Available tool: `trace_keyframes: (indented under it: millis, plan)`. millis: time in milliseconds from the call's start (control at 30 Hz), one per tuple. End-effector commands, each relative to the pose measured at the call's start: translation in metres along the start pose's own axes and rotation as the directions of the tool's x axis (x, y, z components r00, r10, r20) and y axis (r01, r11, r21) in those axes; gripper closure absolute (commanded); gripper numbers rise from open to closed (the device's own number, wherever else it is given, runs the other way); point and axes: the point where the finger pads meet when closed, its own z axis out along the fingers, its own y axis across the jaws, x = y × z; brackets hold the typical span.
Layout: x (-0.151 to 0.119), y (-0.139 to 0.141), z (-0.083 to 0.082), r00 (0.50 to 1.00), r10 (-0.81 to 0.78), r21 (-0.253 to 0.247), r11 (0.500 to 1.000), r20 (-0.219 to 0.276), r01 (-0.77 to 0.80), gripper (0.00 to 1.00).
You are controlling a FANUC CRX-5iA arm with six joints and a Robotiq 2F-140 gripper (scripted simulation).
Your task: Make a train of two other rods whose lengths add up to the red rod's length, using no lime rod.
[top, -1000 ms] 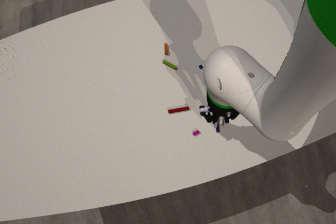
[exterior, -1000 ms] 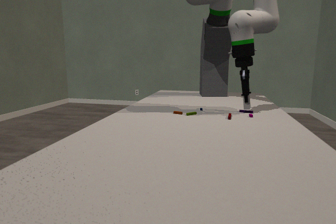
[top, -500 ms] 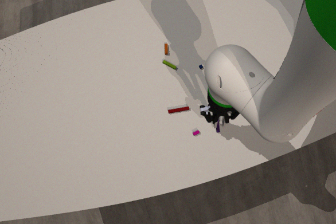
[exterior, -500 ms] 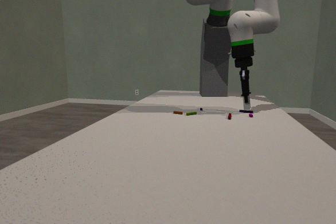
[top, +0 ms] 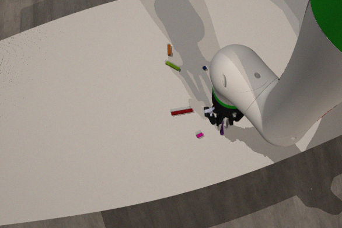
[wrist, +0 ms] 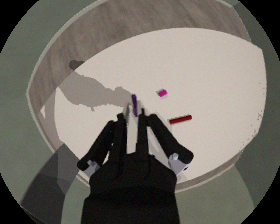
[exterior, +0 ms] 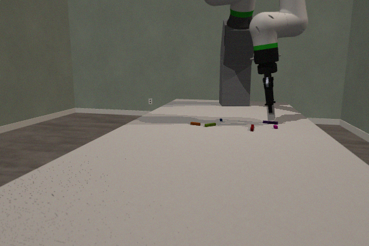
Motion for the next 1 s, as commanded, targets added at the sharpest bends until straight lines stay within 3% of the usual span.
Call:
trace_keyframes:
  millis: [0,967]
  plan:
    - [0.0003,-0.0001,-0.0001,0.992,0.005,-0.092,0.996,0.127,0.007,0.85]
    - [-0.0036,0.0025,-0.0008,0.992,0.005,-0.092,0.996,0.127,0.007,0.85]
